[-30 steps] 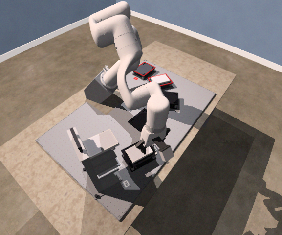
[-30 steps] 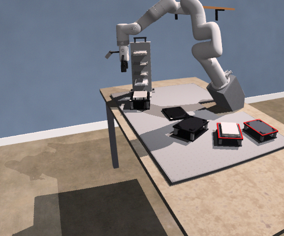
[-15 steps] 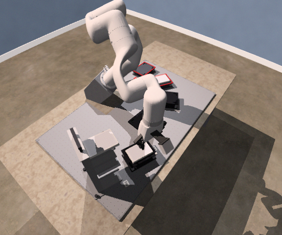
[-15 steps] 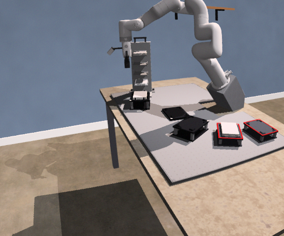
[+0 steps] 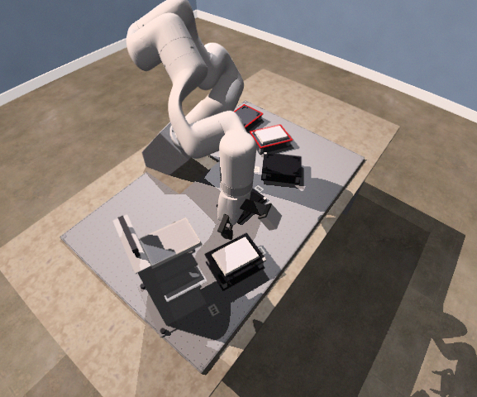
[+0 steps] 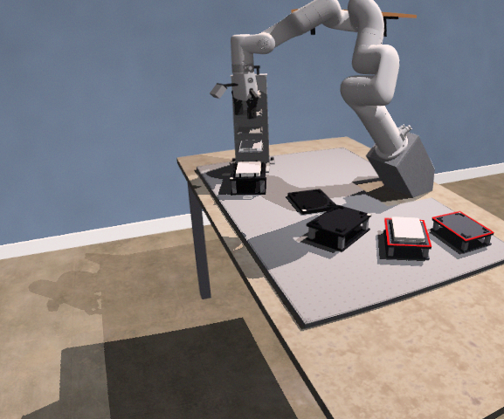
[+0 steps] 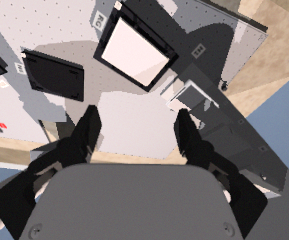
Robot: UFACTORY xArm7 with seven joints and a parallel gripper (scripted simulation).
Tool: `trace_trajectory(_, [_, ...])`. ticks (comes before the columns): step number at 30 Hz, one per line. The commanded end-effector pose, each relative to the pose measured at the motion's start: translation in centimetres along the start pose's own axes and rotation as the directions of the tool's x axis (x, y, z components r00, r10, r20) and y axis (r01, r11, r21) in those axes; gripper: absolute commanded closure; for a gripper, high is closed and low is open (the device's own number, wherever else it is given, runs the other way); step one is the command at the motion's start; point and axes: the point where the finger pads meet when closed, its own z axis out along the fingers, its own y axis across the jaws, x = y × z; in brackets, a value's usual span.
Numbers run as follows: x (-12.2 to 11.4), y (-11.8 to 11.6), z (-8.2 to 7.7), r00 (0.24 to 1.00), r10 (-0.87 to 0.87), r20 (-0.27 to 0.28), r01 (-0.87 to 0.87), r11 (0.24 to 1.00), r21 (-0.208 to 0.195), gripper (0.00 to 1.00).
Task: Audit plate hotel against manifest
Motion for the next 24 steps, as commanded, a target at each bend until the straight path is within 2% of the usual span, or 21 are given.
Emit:
trace_trajectory(1, [-0.28, -0.05, -0.23, 0.996, -0.092, -0.008, 0.092, 0.996, -0.004, 0.0])
trace_trajectory(7, [-0.28, -0.05, -0.23, 0.958, -0.288, -0.007, 0.288, 0.958, -0.005, 0.0])
trace_trajectory(14, [-0.28, -0.06, -0.23, 0.865, -0.502, -0.006, 0.502, 0.865, -0.007, 0.0])
trace_trajectory(16, [-0.28, -0.06, -0.23, 0.865, -0.502, -0.006, 0.502, 0.865, -0.007, 0.0])
trace_trajectory(24, [-0.28, -0.06, -0.23, 0.702, -0.712, -0.004, 0.712, 0.702, -0.008, 0.0])
